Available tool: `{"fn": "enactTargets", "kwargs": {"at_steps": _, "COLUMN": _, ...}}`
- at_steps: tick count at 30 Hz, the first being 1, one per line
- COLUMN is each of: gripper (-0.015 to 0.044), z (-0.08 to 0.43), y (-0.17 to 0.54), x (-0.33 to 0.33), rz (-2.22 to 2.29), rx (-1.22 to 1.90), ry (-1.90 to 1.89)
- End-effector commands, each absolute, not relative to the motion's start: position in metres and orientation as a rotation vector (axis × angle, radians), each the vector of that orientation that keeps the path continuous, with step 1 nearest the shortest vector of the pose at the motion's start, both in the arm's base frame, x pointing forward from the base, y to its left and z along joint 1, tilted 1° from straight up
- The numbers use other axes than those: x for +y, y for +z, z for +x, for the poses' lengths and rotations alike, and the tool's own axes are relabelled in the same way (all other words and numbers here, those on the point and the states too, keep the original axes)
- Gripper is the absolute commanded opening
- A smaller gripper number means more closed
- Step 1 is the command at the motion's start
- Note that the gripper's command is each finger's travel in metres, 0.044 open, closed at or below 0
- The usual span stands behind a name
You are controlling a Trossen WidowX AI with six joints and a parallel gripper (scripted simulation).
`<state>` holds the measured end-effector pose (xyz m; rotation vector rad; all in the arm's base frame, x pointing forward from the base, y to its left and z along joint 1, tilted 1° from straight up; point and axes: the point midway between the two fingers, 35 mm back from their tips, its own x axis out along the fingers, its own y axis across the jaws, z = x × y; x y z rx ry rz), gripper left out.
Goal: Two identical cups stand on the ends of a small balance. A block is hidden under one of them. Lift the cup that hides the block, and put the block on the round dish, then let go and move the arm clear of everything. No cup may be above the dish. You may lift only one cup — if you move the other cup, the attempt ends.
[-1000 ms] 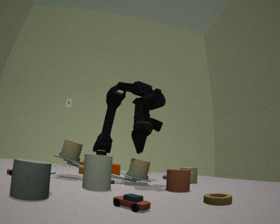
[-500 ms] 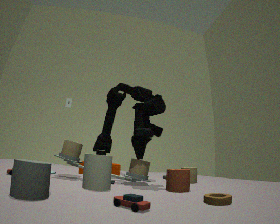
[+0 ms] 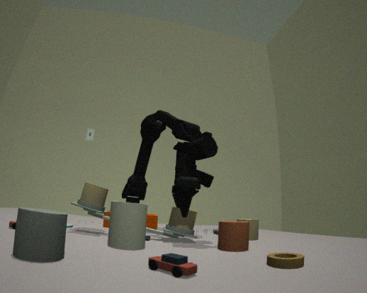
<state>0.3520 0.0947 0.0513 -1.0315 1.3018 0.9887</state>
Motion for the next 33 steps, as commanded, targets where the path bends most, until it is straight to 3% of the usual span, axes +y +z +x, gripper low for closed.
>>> {"fn": "enactTargets", "kwargs": {"at_steps": 1, "gripper": 0.0440, "z": 0.351, "y": 0.044, "x": 0.094, "rz": -1.033, "rx": 1.302, "ry": 0.995}}
{"fn": "enactTargets", "kwargs": {"at_steps": 13, "gripper": 0.0440, "z": 0.350, "y": 0.027, "x": 0.094, "rz": -1.031, "rx": 1.302, "ry": 0.996}}
{"fn": "enactTargets", "kwargs": {"at_steps": 16, "gripper": 0.0361, "z": 0.350, "y": 0.027, "x": 0.094, "rz": -1.031, "rx": 1.302, "ry": 0.996}}
{"fn": "enactTargets", "kwargs": {"at_steps": 24, "gripper": 0.0308, "z": 0.350, "y": 0.027, "x": 0.094, "rz": -1.031, "rx": 1.302, "ry": 0.996}}
{"fn": "enactTargets", "kwargs": {"at_steps": 33, "gripper": 0.0072, "z": 0.351, "y": 0.034, "x": 0.094, "rz": -1.031, "rx": 1.302, "ry": 0.996}}
